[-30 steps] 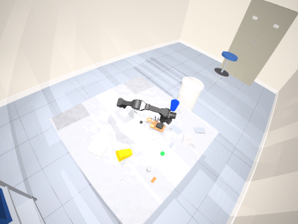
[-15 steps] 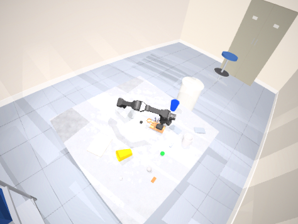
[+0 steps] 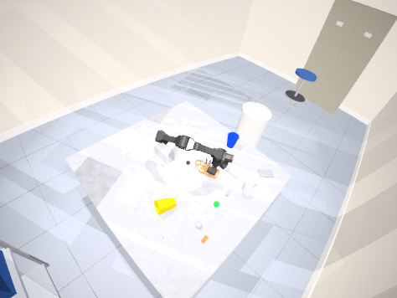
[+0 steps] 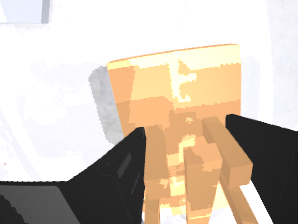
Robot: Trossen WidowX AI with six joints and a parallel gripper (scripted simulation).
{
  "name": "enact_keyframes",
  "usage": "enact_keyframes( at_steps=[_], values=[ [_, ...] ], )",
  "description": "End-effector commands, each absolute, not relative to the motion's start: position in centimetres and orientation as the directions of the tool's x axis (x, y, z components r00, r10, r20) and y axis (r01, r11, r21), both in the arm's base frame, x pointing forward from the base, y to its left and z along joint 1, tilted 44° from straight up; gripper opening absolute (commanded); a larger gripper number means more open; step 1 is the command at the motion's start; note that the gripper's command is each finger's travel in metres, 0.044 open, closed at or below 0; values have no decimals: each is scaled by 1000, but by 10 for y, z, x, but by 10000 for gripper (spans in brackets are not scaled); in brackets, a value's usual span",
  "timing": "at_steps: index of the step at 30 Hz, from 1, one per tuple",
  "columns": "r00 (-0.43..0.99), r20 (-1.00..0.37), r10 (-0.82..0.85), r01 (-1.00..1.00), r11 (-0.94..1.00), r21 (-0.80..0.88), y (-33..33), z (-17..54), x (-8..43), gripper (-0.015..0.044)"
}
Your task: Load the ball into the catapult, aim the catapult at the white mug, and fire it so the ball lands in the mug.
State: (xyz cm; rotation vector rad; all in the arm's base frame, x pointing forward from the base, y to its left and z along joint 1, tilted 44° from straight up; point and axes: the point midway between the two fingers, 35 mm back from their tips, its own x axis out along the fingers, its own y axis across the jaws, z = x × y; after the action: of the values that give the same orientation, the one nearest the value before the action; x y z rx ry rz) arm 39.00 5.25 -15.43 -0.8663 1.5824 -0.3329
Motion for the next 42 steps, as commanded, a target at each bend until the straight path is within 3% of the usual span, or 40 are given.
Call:
enact_keyframes(
  at_steps=[1, 7, 24, 29, 42],
  values=[
    [28, -723, -690, -344, 673, -655, 50, -159, 390, 0],
    [21, -725, -689, -338, 677, -653, 51, -155, 390, 0],
    [21, -727, -687, -339, 679, -651, 69, -139, 392, 440],
    [20, -729, -685, -340, 681, -649, 120, -85, 388, 440],
    [27, -726, -687, -342, 676, -653, 101, -104, 386, 440]
  ],
)
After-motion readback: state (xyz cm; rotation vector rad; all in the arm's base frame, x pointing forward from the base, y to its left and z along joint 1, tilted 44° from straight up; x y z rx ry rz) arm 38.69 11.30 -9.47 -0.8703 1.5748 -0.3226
